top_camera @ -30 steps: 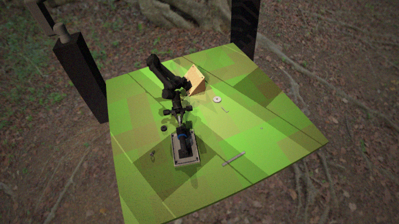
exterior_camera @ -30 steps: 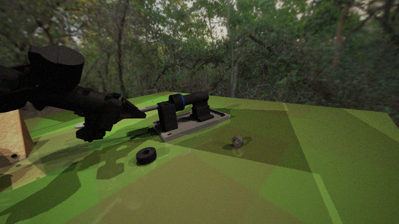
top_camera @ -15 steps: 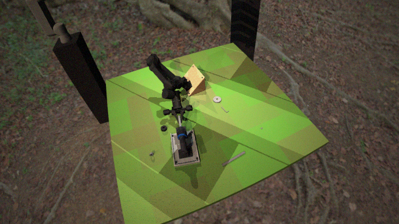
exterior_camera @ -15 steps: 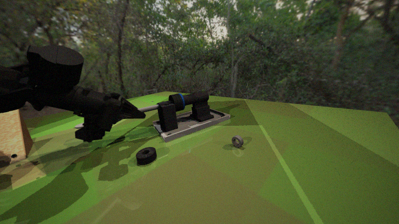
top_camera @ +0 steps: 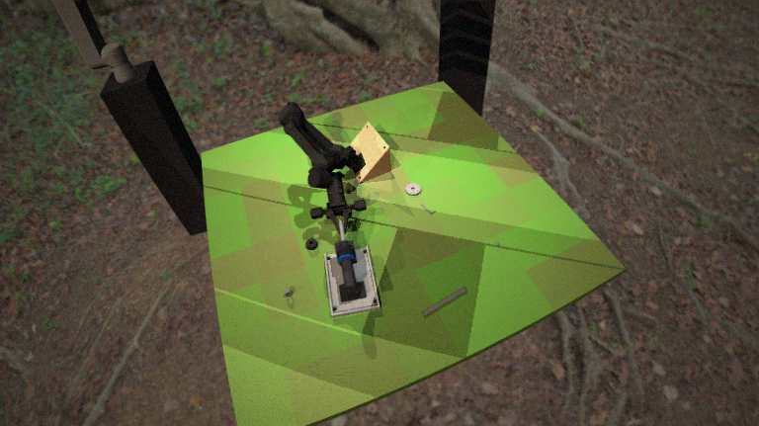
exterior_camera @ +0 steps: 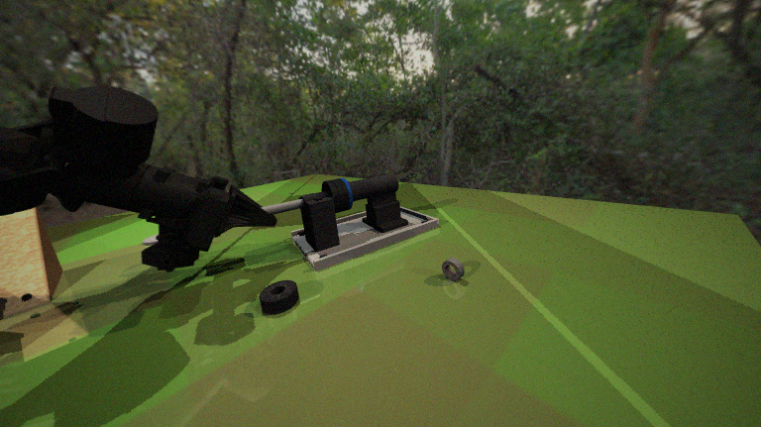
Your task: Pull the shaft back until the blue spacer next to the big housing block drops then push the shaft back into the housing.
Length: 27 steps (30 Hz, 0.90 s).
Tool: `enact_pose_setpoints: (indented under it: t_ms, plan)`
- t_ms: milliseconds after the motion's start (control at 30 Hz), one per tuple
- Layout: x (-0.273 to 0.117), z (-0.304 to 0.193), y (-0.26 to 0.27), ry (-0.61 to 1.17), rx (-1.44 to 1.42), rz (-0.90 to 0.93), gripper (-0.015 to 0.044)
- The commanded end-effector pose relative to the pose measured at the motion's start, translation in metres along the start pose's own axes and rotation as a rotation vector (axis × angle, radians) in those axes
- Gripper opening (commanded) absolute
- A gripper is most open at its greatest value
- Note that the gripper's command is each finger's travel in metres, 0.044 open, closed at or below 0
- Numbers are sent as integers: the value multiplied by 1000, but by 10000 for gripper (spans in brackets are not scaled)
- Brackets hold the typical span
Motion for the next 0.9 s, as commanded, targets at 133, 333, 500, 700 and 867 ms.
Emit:
enact_pose_setpoints:
  t_ms: [133, 333, 500, 700, 867]
  plan:
    - [-1, 1, 0, 1, -3, -2, 0]
    - [-1, 1, 0, 1, -3, -2, 0]
    - [-2, 1, 0, 1, -3, -2, 0]
    - [-2, 1, 0, 1, -3, -2, 0]
    - [-3, 2, 0, 1, -3, -2, 0]
Point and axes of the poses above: the point midway between the two fingers, 35 mm back from their tips, its own x axis out along the fingers, its own y axis across the jaws, z = x × y, the point moved 1 cm from there along -x, back along the fingers, and after that the axes turned 15 degrees about x, right-handed, at the moved point
